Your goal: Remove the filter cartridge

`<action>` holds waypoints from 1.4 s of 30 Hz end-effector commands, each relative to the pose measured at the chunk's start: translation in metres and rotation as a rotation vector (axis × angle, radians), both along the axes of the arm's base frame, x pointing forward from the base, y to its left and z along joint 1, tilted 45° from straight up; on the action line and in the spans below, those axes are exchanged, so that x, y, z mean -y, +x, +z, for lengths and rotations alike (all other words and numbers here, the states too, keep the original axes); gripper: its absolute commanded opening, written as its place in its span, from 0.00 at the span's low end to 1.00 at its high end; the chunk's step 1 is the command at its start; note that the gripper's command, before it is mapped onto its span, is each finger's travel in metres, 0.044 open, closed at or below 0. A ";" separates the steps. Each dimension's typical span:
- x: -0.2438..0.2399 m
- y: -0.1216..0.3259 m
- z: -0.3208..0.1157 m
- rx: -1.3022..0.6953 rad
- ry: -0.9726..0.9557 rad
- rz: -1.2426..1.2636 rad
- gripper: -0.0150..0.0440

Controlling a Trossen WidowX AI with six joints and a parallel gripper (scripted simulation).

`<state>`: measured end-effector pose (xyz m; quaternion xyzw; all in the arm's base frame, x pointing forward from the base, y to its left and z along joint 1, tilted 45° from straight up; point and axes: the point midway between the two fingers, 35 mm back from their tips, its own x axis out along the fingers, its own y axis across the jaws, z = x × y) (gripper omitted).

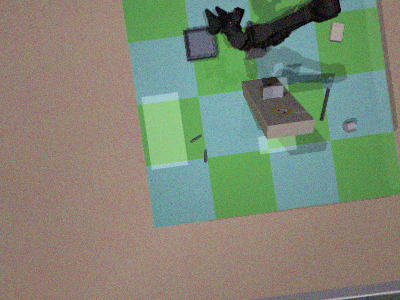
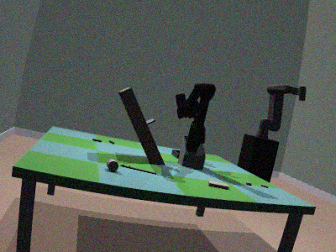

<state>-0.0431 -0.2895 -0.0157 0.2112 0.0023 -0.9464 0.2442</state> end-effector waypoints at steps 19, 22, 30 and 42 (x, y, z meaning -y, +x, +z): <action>-0.005 0.209 0.001 0.761 0.608 0.907 0.43; -0.023 0.241 0.020 0.881 0.684 1.070 0.43; -0.076 0.299 0.081 1.162 0.819 1.428 0.43; -0.144 0.333 0.180 1.531 0.895 1.832 0.43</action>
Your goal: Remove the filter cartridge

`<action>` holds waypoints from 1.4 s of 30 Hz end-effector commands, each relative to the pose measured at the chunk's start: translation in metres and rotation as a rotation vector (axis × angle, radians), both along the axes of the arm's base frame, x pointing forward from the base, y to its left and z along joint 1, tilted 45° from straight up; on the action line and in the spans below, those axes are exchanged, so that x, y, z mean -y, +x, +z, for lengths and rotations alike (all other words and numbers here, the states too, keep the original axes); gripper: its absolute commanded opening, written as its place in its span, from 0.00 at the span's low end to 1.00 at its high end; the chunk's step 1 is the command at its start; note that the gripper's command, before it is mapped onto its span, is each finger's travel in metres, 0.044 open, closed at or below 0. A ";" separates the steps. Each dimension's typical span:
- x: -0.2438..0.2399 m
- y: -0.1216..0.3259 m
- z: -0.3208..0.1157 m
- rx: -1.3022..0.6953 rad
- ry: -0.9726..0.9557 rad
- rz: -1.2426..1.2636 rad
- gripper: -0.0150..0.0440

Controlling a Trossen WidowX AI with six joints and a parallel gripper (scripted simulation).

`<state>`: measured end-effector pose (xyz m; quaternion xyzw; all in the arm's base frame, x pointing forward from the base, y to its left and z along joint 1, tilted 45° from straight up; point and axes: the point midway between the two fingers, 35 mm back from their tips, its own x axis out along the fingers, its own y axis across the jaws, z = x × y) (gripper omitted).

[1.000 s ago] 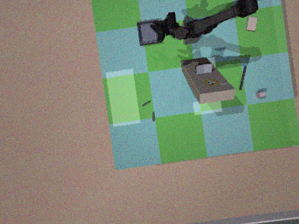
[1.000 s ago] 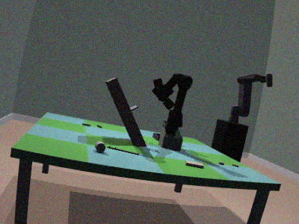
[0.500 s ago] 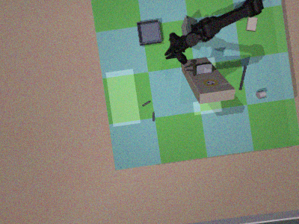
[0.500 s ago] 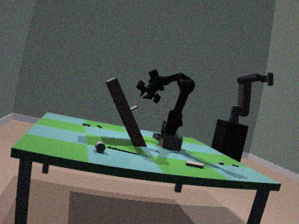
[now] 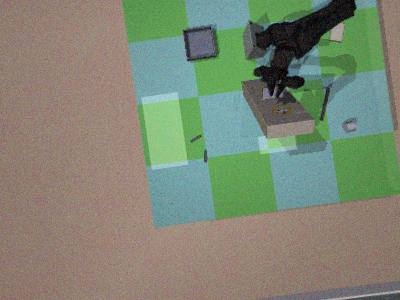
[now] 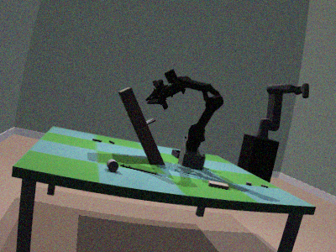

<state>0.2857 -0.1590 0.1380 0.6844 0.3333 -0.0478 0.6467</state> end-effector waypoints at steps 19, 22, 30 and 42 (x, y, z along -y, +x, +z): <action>-0.017 0.011 0.022 0.098 0.032 0.068 0.43; -0.018 0.015 0.020 0.097 0.031 0.069 0.43; -0.024 0.026 0.014 0.096 0.029 0.069 0.43; -0.034 0.041 0.008 0.100 0.031 0.068 0.43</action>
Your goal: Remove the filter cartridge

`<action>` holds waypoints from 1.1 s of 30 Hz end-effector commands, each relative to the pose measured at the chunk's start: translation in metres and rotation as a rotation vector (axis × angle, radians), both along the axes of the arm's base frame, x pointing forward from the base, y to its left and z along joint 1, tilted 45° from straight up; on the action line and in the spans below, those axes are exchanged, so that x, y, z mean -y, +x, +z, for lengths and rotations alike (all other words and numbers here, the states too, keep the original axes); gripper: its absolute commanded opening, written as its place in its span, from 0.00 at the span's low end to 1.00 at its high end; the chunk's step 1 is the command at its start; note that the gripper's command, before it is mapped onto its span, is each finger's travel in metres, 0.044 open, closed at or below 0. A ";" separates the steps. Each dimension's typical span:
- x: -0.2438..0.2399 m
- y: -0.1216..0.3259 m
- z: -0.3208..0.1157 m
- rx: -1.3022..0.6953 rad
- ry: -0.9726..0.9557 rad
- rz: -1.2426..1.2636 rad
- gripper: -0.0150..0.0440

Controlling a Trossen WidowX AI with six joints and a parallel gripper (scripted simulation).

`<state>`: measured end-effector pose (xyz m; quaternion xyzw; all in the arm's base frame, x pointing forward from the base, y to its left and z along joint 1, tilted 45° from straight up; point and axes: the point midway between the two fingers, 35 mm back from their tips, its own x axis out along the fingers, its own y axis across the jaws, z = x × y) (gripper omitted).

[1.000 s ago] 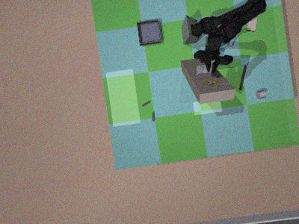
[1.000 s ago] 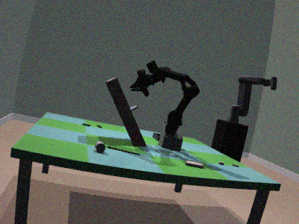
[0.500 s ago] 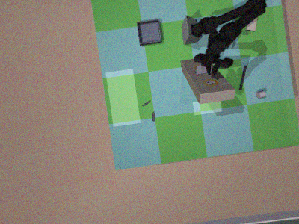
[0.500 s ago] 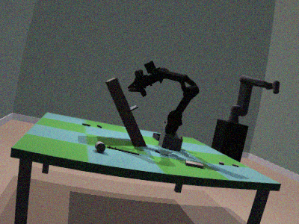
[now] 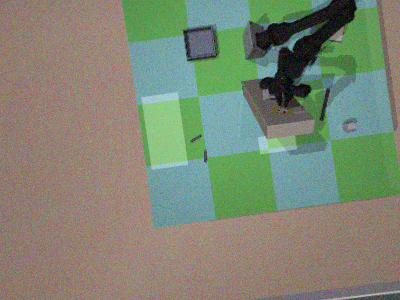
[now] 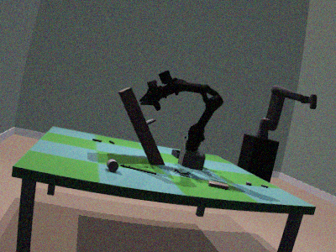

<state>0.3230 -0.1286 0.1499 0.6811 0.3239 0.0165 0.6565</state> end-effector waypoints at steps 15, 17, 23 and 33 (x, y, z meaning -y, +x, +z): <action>-0.009 0.011 -0.008 -0.002 0.010 -0.007 0.43; -0.009 0.011 -0.009 -0.002 0.010 -0.007 0.43; -0.009 0.011 -0.009 -0.002 0.010 -0.007 0.43; -0.008 0.012 -0.007 -0.002 0.010 -0.007 0.43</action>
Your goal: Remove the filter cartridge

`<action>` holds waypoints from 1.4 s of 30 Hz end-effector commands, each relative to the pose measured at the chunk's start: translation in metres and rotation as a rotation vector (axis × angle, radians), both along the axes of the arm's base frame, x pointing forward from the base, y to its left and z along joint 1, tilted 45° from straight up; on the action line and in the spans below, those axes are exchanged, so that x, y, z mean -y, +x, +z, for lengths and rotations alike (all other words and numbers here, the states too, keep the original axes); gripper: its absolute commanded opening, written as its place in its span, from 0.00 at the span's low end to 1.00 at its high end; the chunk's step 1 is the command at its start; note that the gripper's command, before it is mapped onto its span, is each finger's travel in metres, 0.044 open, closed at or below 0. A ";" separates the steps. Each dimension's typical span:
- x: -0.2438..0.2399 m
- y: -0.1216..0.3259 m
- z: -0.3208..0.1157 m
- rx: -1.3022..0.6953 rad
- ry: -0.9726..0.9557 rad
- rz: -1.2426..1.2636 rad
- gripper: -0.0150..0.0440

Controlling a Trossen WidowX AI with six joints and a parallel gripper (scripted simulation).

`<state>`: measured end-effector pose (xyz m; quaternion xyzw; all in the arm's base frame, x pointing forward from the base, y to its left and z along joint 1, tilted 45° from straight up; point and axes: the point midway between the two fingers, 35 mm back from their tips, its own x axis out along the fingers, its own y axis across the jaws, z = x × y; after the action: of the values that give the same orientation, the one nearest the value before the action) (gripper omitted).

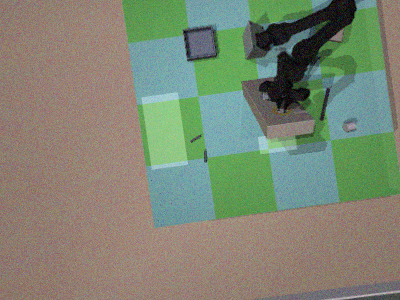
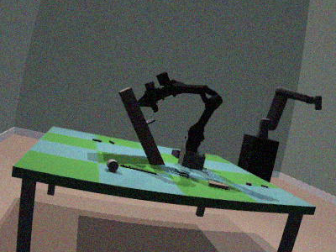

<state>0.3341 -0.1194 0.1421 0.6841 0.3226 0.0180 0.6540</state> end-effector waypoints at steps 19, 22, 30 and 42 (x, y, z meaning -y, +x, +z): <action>0.000 0.003 -0.001 -0.004 0.001 -0.005 0.43; -0.001 0.003 -0.001 -0.004 0.001 -0.005 0.43; -0.001 0.003 -0.001 -0.004 0.001 -0.005 0.43; -0.003 0.007 -0.003 -0.004 0.002 -0.005 0.43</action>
<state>0.3398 -0.1166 0.1404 0.6838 0.3220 0.0183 0.6545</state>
